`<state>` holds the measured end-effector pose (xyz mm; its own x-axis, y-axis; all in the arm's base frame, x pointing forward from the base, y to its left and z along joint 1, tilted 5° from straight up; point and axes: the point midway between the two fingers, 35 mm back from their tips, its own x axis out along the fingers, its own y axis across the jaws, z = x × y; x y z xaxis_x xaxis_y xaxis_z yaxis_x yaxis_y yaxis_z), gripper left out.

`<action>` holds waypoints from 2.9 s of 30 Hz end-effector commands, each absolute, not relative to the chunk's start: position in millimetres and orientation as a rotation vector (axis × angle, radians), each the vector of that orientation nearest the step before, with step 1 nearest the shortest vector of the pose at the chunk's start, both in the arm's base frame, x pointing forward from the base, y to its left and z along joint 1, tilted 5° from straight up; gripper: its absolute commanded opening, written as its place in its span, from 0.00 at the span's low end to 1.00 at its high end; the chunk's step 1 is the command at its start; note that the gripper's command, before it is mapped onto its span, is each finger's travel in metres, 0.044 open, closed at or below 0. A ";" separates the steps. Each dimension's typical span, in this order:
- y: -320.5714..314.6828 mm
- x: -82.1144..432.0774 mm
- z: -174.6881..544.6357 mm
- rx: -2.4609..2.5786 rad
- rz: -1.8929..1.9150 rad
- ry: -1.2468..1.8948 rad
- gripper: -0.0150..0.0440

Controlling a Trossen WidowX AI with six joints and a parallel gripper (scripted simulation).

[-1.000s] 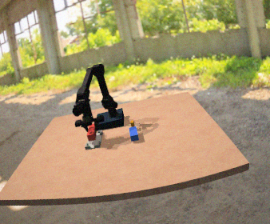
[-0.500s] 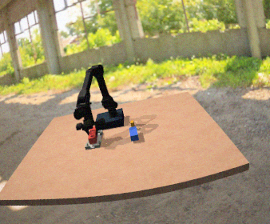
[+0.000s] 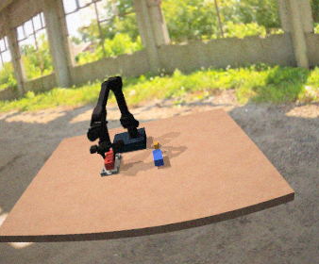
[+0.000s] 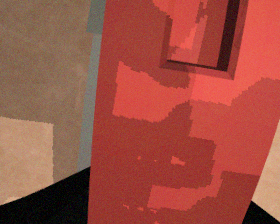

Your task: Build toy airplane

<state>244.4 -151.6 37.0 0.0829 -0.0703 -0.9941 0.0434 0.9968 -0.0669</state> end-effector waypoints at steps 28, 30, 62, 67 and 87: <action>-145.5 236.5 140.3 -0.023 -0.079 1.482 1.00; -144.9 235.7 143.2 -0.023 -0.079 1.482 1.00; 104.4 328.3 122.2 0.016 -0.072 1.474 1.00; 102.7 331.9 81.7 0.015 -0.073 1.474 1.00; 101.8 334.8 56.2 0.015 -0.073 1.474 1.00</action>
<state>335.1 103.0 64.6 0.1033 -0.0325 -0.9941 0.0566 0.9980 -0.0268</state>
